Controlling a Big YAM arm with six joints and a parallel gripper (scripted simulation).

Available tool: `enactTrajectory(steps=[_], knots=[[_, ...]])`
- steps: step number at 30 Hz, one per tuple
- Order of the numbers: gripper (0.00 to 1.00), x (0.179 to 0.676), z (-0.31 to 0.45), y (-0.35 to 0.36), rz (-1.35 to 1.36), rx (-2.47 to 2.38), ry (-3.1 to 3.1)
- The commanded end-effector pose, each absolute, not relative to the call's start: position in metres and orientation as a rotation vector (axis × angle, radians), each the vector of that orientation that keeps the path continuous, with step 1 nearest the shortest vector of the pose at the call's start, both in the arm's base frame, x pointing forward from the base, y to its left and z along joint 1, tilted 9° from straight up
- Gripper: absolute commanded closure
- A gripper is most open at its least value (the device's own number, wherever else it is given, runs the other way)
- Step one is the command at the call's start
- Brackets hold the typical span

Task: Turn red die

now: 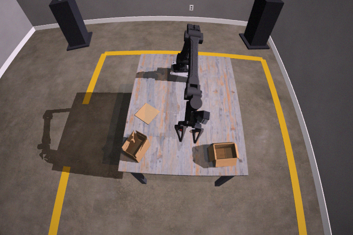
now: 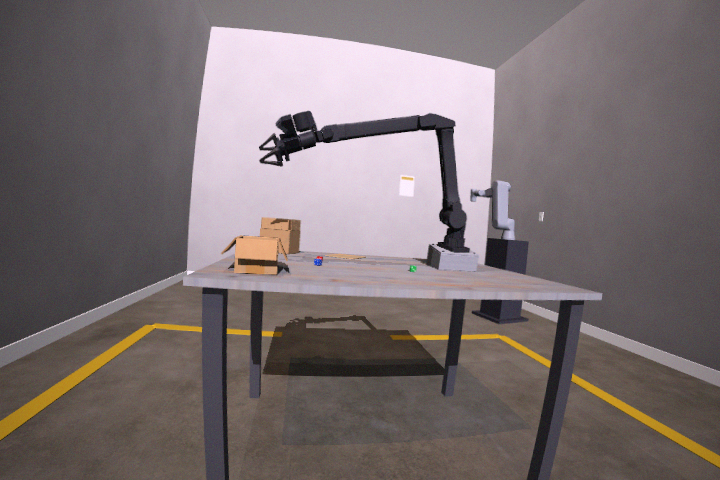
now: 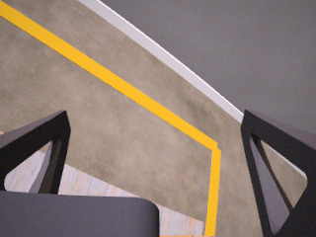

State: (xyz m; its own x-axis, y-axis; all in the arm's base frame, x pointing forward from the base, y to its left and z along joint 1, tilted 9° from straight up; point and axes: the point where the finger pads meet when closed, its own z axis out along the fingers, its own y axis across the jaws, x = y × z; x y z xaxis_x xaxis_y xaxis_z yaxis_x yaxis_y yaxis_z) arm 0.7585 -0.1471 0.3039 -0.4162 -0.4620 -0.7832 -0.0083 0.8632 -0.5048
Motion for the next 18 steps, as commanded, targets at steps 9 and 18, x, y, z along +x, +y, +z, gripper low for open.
enactTrajectory(steps=[9,18], knots=[[0.00,0.758,0.314,-0.148,-0.527,-0.342,1.933],[0.00,0.761,0.379,-0.154,-0.555,-0.313,1.832]])
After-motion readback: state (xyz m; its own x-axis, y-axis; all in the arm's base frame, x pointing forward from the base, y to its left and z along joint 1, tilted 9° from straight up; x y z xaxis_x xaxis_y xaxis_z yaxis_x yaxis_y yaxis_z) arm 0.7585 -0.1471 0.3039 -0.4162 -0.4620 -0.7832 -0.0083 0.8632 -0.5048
